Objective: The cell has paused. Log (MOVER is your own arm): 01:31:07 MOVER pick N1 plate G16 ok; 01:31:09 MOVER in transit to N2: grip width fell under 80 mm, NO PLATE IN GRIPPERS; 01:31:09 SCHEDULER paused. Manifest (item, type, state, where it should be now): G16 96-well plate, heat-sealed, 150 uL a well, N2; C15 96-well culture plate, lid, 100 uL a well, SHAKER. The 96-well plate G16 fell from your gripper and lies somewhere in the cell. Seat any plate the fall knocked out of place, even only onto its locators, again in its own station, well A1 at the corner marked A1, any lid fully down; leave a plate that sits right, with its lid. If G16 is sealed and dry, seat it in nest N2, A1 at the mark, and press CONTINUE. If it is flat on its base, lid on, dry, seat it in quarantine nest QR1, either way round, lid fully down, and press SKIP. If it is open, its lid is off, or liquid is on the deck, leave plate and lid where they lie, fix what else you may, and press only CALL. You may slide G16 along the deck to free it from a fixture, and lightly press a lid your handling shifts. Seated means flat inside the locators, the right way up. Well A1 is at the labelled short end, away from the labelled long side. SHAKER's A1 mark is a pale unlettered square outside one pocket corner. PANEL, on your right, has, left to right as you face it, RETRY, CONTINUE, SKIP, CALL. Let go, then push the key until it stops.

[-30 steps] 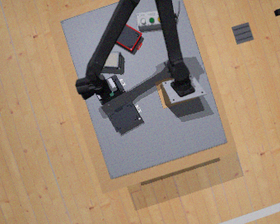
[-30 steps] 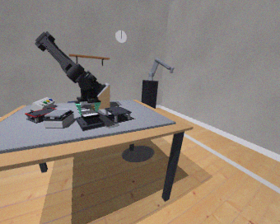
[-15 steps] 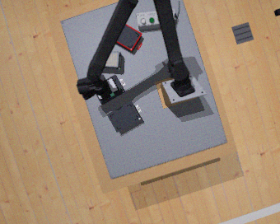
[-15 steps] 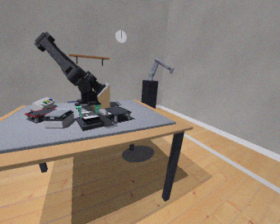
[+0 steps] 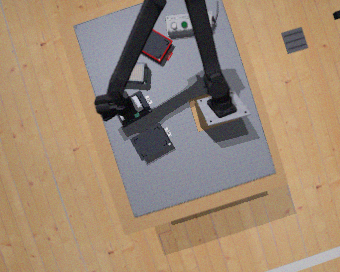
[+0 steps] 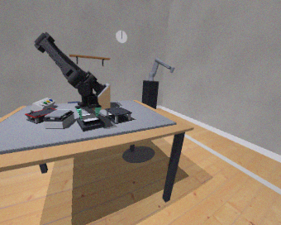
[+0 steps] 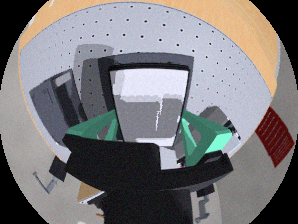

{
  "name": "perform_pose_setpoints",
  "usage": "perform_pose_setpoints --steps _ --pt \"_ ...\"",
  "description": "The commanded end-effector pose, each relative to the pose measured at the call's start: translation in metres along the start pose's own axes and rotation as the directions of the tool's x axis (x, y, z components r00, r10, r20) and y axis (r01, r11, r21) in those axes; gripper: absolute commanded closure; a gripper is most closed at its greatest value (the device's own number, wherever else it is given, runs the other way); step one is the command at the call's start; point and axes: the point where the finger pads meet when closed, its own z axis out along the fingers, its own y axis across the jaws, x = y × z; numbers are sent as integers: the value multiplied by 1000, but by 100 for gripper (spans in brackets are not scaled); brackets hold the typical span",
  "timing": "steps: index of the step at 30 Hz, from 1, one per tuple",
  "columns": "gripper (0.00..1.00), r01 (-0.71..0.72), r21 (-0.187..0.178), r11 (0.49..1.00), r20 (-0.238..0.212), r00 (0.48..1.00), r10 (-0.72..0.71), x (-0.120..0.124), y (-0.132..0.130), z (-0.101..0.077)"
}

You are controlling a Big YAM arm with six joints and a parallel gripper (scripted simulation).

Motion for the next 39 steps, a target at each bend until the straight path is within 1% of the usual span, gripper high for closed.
perform_pose_setpoints --steps 1,34,39 --pt "100 -6 1 1000 14 1000 6 1 -2 -3" --pt "100 -5 5 1000 31 1000 4 0 6 -11" --pt "100 -3 5 1000 28 1000 3 1 6 -10"
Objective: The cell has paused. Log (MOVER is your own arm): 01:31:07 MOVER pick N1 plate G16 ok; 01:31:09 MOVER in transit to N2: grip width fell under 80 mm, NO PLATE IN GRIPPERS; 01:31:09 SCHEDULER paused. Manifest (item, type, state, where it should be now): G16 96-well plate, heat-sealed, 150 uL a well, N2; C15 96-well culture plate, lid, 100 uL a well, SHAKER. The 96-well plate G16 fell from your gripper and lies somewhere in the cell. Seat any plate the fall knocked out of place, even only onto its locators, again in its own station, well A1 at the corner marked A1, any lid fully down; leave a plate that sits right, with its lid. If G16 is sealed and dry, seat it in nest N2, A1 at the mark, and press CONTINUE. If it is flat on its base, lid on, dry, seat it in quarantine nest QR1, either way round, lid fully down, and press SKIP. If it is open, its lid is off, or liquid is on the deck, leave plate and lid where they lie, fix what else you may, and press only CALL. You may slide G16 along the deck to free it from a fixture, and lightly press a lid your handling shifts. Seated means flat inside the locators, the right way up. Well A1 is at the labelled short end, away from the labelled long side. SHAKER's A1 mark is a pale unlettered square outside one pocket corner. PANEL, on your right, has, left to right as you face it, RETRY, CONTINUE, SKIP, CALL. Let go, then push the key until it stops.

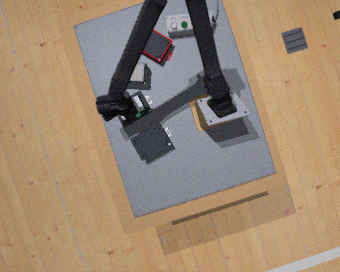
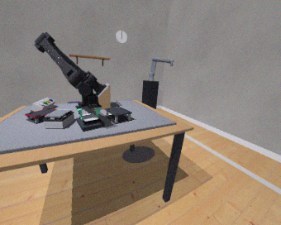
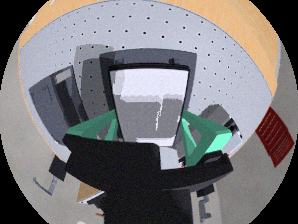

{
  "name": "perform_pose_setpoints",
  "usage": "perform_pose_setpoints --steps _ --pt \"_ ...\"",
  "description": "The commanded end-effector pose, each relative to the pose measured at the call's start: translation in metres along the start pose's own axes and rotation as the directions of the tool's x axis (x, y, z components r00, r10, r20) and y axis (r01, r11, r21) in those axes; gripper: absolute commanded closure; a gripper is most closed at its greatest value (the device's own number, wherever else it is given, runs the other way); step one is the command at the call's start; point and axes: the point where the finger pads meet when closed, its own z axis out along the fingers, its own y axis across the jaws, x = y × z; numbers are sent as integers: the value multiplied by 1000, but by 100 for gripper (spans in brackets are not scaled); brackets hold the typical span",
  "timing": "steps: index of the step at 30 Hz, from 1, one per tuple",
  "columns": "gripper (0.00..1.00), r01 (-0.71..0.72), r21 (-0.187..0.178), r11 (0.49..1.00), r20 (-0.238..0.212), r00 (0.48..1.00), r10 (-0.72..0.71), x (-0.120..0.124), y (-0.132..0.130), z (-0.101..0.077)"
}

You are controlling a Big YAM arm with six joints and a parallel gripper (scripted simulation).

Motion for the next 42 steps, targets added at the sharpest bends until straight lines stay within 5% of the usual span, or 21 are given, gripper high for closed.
perform_pose_setpoints --steps 1,42 --pt "100 -6 6 1000 31 1000 6 -4 2 -10" --pt "100 4 -4 1000 -4 1000 -4 4 3 14"
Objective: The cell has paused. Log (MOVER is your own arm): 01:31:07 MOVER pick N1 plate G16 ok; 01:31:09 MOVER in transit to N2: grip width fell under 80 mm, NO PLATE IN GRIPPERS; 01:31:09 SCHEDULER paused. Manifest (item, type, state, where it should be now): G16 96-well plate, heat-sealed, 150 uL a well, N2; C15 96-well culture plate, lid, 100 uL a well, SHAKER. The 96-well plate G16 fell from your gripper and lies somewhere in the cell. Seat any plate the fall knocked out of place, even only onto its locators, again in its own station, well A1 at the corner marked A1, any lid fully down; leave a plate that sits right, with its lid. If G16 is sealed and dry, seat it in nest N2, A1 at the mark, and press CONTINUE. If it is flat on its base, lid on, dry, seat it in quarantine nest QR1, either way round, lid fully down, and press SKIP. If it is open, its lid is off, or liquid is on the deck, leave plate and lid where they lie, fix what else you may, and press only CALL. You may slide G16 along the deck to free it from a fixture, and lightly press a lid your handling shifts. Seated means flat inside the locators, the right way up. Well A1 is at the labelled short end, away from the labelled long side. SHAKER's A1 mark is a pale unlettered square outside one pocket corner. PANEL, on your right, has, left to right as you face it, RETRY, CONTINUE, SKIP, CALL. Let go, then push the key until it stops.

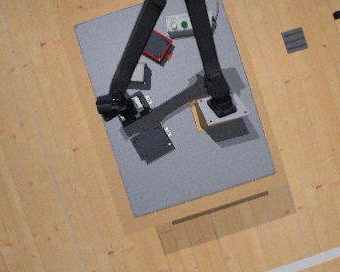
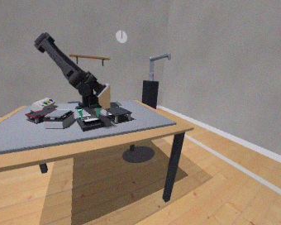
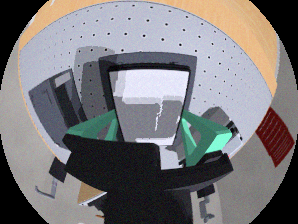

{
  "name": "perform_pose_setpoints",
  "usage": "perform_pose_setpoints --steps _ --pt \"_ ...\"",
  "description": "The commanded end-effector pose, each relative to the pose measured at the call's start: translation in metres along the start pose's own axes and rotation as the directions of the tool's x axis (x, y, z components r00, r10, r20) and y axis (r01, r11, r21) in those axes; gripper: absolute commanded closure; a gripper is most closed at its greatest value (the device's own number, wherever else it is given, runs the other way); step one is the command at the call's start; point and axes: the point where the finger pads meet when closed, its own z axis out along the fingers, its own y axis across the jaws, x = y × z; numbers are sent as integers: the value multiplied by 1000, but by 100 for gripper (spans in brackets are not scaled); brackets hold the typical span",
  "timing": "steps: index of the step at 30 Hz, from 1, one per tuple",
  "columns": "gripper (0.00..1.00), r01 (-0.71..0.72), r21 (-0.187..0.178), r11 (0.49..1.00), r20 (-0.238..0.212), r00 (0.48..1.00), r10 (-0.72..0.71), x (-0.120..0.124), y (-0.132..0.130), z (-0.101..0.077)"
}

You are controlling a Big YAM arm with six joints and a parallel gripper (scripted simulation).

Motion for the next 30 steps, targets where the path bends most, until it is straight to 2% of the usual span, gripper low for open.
perform_pose_setpoints --steps 1,30 --pt "100 8 -9 1000 -18 1000 -9 8 3 10" --pt "100 5 -7 1000 -16 1000 -5 14 1 11"
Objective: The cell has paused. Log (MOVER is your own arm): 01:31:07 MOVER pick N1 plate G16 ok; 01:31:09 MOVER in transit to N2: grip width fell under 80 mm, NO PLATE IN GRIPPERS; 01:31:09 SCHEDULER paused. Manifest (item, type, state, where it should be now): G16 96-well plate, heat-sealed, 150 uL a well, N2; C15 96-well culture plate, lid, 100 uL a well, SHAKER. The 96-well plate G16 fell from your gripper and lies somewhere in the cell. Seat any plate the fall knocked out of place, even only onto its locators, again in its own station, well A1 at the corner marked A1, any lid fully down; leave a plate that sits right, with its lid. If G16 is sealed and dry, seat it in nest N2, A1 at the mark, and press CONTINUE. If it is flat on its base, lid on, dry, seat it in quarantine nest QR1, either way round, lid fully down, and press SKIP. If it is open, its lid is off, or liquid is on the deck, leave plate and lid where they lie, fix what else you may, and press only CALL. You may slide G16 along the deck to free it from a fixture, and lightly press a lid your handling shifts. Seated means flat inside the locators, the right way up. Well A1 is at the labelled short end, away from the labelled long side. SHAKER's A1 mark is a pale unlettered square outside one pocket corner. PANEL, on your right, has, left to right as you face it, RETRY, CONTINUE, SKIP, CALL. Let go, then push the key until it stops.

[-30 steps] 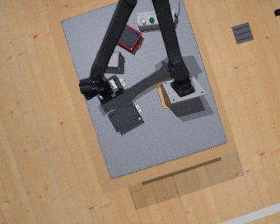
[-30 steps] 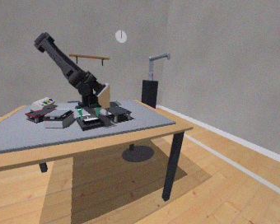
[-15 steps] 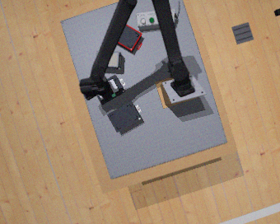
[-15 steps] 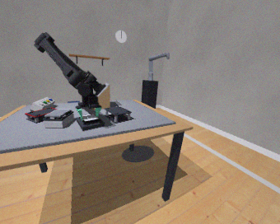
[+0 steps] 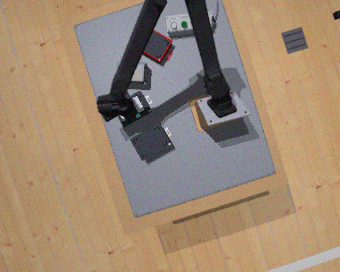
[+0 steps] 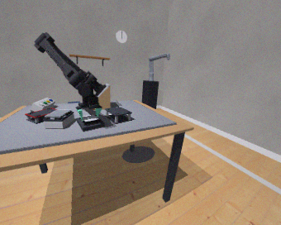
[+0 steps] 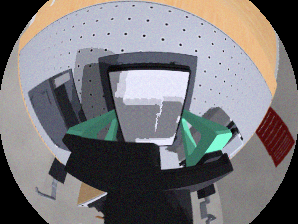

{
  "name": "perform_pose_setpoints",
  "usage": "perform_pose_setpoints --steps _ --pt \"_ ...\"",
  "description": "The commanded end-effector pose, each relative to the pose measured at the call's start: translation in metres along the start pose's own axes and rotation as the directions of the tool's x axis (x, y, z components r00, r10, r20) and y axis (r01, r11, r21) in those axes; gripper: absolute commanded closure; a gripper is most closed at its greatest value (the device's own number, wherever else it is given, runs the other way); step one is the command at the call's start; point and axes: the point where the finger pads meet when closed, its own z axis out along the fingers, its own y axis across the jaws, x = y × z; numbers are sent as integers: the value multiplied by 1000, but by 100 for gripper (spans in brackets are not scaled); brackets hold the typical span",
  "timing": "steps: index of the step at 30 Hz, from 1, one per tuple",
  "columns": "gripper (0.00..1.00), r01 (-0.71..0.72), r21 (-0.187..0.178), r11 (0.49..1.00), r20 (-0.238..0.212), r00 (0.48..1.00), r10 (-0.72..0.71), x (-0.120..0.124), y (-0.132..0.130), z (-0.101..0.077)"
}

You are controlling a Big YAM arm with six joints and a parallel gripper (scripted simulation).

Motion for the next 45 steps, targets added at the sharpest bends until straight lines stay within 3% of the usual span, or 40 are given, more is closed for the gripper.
perform_pose_setpoints --steps 1,45 --pt "100 8 -10 1000 -27 1000 -8 14 1 10" --pt "100 18 -12 1000 -37 999 -18 24 4 18"
